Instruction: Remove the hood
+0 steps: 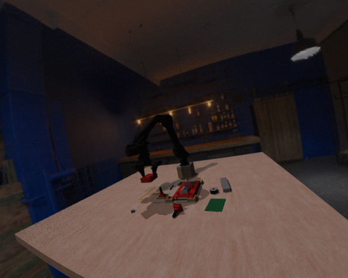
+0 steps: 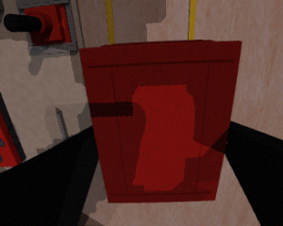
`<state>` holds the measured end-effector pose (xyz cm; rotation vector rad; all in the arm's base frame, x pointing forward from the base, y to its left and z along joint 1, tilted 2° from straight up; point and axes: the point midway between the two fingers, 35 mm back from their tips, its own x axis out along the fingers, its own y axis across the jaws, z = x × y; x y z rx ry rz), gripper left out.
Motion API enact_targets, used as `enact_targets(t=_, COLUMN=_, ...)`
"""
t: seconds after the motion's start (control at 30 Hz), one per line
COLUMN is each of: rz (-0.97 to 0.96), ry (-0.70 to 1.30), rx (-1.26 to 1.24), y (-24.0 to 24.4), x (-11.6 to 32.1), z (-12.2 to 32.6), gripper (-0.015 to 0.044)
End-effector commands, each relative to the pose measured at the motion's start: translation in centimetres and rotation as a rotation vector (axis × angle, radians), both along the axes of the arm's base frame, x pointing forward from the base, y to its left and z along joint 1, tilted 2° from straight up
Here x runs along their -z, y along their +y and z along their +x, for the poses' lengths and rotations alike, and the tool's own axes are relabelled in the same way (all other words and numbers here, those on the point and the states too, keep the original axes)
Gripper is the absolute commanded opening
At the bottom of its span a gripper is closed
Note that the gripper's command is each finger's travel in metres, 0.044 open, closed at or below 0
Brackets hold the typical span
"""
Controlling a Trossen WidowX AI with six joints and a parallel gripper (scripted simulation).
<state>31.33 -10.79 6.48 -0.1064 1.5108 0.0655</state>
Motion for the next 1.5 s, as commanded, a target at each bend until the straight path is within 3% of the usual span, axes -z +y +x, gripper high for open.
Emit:
enact_targets(t=0.0, rz=0.003, ry=-0.002, rx=-0.005, y=0.0, x=0.3, z=0.0, gripper=0.0000)
enact_targets(t=1.47, rz=0.003, ry=-0.002, rx=-0.005, y=-0.1, x=3.0, z=0.3, gripper=0.0000)
